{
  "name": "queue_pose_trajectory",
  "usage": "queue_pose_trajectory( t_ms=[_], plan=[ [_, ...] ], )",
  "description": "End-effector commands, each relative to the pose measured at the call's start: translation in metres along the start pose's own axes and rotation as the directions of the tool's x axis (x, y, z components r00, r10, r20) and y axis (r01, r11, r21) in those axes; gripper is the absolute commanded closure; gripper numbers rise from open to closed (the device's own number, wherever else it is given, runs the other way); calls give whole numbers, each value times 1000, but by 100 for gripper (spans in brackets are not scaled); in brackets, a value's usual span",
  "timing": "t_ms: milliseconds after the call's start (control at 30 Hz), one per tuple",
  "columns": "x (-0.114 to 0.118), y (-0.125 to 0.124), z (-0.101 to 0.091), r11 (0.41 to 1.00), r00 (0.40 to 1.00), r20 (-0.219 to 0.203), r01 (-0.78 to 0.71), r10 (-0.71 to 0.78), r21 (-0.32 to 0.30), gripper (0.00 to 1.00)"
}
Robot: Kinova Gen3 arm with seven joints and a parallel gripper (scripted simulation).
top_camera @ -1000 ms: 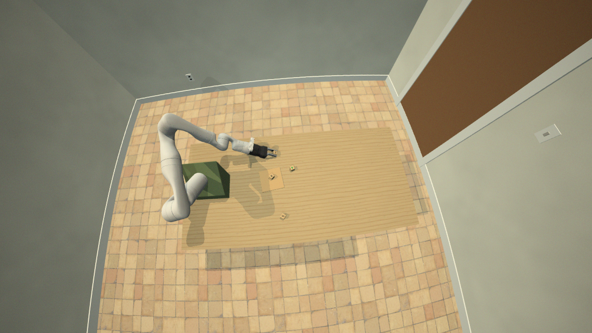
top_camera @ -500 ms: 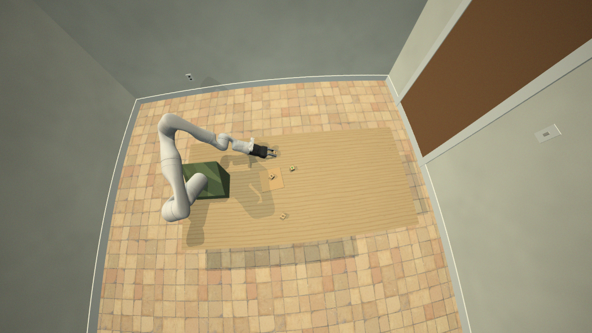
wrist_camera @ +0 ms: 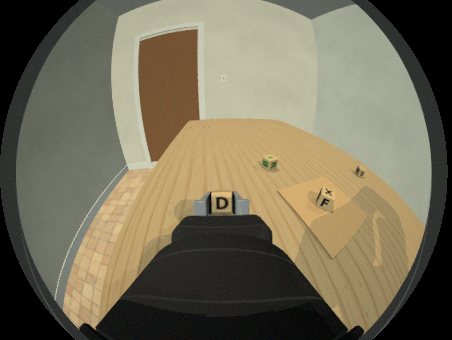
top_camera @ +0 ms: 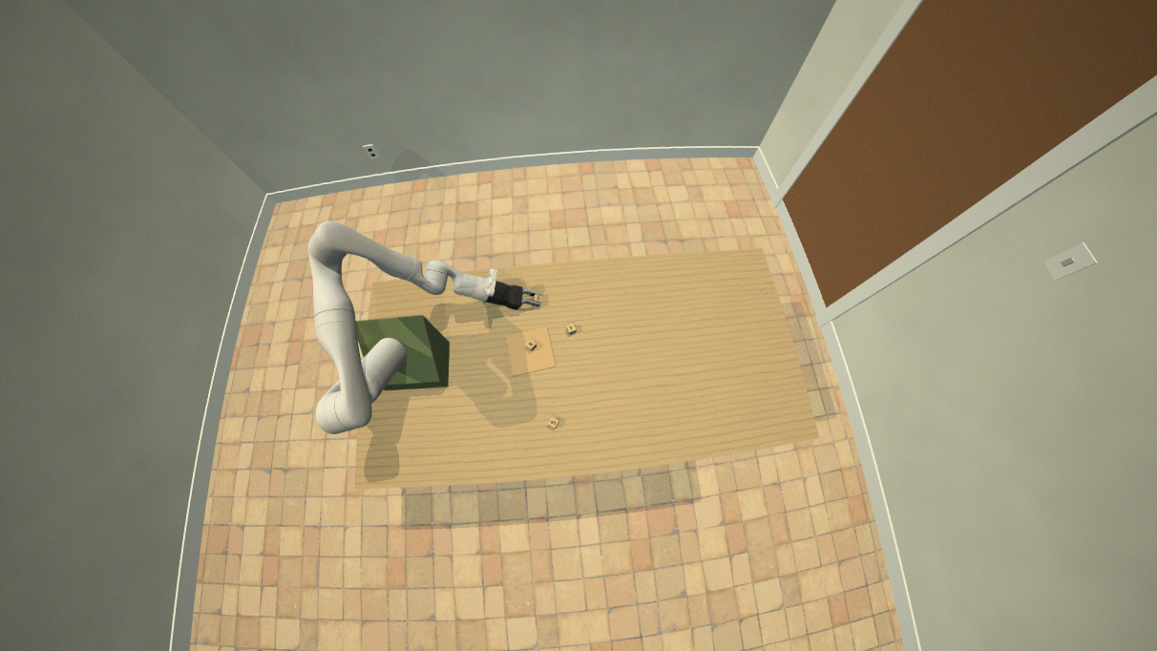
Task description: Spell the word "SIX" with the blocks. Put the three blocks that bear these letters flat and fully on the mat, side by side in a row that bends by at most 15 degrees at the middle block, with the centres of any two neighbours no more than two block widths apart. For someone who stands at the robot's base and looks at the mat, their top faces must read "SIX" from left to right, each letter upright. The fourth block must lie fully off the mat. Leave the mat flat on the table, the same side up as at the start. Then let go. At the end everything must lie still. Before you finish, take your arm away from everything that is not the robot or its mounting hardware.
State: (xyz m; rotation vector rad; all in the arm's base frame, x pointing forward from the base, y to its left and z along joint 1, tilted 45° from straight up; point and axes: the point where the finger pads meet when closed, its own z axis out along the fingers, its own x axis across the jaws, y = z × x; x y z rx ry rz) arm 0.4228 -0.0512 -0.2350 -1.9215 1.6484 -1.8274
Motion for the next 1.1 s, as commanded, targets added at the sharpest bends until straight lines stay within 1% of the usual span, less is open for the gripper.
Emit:
queue_pose_trajectory(
  t_ms=[0,33,67,133,167,300,333,400,433,1067],
  plan=[
    [-1,-1,0,1000,1000,1,-1,1,1,45],
    [-1,-1,0,1000,1000,1,-1,1,1,45],
    [-1,-1,0,1000,1000,1,-1,1,1,39],
    [-1,-1,0,1000,1000,1,-1,1,1,39],
    [-1,-1,0,1000,1000,1,-1,1,1,33],
    [-1,-1,0,1000,1000,1,-1,1,1,33],
    [-1,-1,0,1000,1000,1,-1,1,1,27],
    [-1,-1,0,1000,1000,1,-1,1,1,27],
    [-1,-1,0,1000,1000,1,-1,1,1,21],
    [-1,-1,0,1000,1000,1,-1,1,1,21]
  ],
)
